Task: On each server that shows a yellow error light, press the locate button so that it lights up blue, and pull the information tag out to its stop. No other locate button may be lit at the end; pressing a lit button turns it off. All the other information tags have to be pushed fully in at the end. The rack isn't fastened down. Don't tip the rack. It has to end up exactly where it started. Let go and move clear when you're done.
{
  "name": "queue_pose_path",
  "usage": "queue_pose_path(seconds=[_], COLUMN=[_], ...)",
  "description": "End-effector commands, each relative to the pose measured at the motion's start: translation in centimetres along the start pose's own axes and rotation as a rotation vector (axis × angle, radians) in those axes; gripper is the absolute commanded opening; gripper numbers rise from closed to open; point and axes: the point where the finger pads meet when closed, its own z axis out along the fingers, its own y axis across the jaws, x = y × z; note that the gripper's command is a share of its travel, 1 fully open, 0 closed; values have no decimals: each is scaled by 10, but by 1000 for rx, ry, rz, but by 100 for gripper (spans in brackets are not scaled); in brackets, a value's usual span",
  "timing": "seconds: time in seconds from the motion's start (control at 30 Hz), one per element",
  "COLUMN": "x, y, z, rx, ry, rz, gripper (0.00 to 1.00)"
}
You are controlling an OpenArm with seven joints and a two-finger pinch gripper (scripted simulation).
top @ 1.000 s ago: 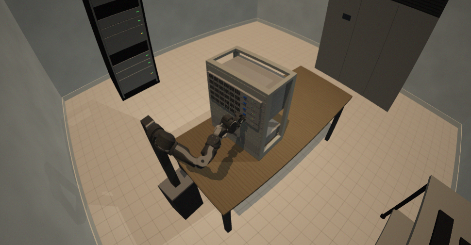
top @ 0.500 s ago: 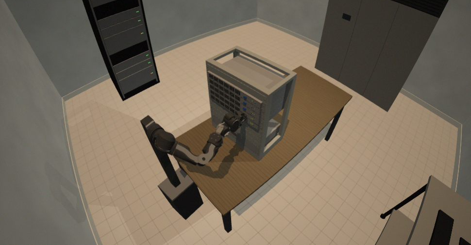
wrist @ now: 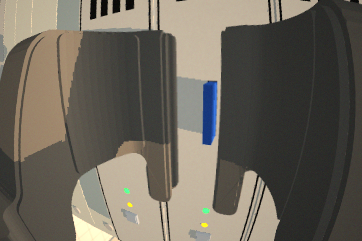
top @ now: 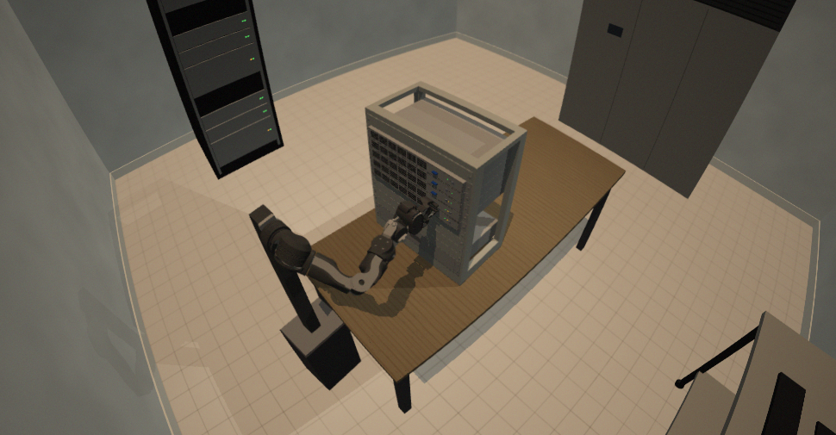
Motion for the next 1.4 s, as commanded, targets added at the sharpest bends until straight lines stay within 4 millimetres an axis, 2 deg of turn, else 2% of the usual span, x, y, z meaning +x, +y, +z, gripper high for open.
queue_pose_path(seconds=[0.0, 1.37], x=[2, 3], y=[0, 2], z=[1, 9], rx=[4, 4], ry=[5, 6], rz=[-1, -1], gripper=[10, 10])
